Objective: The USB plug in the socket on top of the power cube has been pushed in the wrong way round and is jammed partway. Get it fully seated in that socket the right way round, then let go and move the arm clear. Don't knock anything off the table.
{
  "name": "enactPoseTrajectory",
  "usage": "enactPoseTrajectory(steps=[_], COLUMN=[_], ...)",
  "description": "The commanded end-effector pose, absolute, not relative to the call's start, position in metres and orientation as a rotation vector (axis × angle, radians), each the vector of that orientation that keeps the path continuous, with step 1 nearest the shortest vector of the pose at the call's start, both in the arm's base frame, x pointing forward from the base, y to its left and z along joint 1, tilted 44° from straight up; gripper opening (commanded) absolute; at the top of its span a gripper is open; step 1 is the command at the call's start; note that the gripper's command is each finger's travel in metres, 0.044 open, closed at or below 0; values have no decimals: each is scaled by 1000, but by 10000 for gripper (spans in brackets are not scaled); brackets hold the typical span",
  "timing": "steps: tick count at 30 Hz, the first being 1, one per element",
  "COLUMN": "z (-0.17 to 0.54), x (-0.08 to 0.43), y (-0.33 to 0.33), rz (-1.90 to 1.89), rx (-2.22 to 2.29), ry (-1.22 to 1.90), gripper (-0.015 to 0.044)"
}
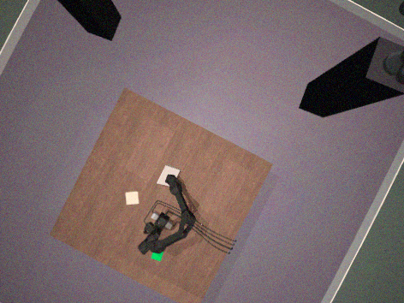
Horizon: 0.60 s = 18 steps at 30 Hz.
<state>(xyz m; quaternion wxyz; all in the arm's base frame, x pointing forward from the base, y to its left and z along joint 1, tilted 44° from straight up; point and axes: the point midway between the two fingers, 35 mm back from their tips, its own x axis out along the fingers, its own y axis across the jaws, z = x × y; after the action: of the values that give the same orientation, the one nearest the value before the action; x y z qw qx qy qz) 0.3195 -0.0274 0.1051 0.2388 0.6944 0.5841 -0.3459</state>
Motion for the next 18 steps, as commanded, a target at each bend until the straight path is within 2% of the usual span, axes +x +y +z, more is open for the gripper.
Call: enactPoseTrajectory(steps=[1, 18], z=[105, 103], x=[320, 320], y=[-27, -26], rz=[-949, -949], rx=[1903, 1903], ry=[1597, 1597], gripper=[0, 0])
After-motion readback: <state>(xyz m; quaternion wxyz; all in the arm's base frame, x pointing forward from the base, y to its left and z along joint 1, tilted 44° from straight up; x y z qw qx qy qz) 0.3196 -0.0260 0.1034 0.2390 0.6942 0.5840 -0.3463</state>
